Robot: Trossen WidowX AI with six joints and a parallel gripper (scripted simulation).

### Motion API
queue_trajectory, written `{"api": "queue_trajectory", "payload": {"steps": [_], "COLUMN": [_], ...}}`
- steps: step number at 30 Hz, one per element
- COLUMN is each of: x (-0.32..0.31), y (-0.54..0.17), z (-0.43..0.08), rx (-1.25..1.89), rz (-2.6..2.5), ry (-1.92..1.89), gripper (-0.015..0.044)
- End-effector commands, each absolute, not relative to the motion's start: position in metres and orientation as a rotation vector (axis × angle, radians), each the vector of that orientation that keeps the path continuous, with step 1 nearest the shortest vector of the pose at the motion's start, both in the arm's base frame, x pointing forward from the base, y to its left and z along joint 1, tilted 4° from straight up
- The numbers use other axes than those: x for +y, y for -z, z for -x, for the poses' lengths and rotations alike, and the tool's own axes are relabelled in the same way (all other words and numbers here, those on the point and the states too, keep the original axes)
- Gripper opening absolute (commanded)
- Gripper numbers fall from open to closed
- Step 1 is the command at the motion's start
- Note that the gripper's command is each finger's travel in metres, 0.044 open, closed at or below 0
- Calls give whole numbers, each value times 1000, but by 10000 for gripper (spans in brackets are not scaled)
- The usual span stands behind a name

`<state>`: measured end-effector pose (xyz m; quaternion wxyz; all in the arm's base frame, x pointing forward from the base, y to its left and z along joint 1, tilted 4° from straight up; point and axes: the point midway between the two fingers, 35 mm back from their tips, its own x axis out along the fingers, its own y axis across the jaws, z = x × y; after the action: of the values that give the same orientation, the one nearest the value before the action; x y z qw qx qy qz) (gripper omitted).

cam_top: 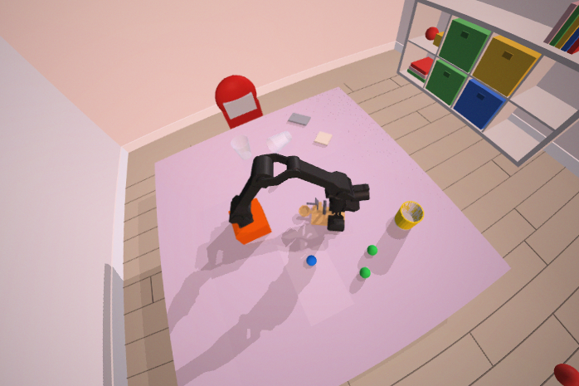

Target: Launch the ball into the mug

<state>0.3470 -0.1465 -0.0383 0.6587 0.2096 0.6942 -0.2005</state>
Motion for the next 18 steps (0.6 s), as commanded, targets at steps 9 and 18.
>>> {"api": "queue_trajectory", "payload": {"steps": [9,18], "x": [-147,-147], "y": [38,38], "z": [-347,-347], "rx": [1572,1572], "rz": [-475,-475], "ry": [454,454], "gripper": [79,315]}}
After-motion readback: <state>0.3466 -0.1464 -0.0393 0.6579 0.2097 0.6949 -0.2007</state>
